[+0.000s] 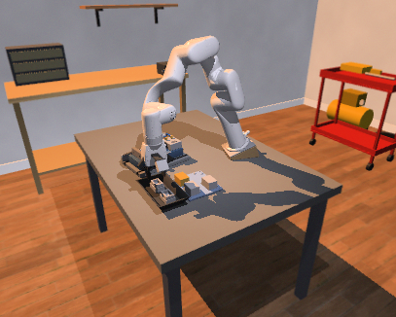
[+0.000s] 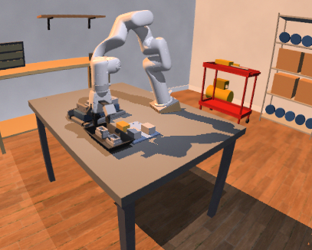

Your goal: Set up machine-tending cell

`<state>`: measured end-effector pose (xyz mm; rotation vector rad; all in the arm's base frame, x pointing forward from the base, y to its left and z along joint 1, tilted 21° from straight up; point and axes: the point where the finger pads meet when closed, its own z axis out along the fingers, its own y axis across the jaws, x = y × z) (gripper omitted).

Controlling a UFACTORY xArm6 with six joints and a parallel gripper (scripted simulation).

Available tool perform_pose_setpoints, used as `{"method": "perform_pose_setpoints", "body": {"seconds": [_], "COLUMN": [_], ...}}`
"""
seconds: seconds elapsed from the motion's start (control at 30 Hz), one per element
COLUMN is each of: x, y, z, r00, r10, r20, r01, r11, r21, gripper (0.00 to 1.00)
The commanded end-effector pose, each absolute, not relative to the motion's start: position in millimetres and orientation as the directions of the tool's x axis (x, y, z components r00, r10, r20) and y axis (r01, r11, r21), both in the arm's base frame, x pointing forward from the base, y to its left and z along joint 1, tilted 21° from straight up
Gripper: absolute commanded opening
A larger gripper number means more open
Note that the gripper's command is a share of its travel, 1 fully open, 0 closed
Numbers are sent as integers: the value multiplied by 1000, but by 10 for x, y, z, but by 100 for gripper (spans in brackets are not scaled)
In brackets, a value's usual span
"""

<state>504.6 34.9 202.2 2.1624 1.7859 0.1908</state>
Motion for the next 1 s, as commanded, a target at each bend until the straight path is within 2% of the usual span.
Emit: {"method": "perform_pose_setpoints", "body": {"seconds": [0.0, 0.5, 0.97], "x": [5020, 4767, 4703], "y": [369, 503, 537], "z": [2140, 2900, 3093], "r00": [206, 206, 206], "r10": [973, 973, 973], "r20": [-103, -103, -103], "r01": [928, 928, 928], "r11": [-160, -160, -160], "r21": [337, 337, 337], "gripper": [69, 69, 69]}}
